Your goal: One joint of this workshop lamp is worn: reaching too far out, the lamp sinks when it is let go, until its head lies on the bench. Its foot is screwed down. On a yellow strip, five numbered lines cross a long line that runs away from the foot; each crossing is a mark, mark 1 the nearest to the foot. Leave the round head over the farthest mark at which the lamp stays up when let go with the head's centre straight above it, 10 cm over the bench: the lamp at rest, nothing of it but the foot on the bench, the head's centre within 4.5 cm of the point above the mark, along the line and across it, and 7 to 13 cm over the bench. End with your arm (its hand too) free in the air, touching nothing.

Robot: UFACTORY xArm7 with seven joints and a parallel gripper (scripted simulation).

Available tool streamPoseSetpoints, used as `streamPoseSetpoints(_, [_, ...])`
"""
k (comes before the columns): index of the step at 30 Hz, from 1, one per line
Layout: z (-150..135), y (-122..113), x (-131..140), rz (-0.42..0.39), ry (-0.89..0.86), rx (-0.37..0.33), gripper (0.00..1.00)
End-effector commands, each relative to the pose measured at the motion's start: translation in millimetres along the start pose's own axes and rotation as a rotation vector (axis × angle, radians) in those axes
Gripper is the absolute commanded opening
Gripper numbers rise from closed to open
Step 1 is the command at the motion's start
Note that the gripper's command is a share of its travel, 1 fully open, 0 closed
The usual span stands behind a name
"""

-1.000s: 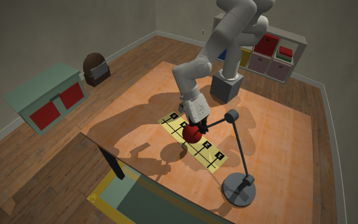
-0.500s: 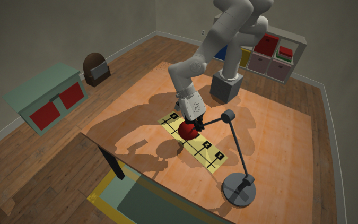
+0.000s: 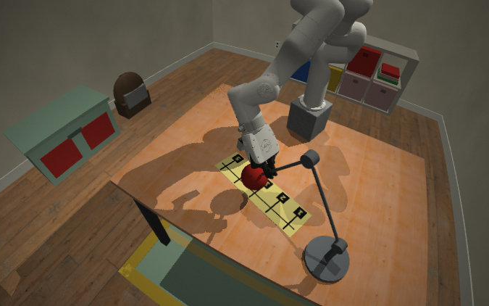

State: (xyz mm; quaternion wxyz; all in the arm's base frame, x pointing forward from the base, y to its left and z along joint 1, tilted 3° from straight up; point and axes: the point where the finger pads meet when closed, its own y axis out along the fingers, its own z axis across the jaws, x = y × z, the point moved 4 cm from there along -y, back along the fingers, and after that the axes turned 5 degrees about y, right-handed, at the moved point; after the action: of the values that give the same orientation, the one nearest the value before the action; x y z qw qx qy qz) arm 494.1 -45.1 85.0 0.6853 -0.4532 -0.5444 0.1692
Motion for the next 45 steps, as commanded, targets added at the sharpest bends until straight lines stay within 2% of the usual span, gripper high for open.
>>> streamPoseSetpoints(1, [0.2, 2.8, 5.4, -0.003, -0.004, -0.001, 0.00])
streamPoseSetpoints(11, [1.9, 8.2, 11.1, -0.003, -0.004, -0.001, 0.00])
streamPoseSetpoints(12, [1.9, 8.1, 10.9, -0.003, -0.004, -0.001, 1.00])
streamPoseSetpoints(45, [1.1, 6.4, 8.7, -0.001, -0.002, -0.003, 1.00])
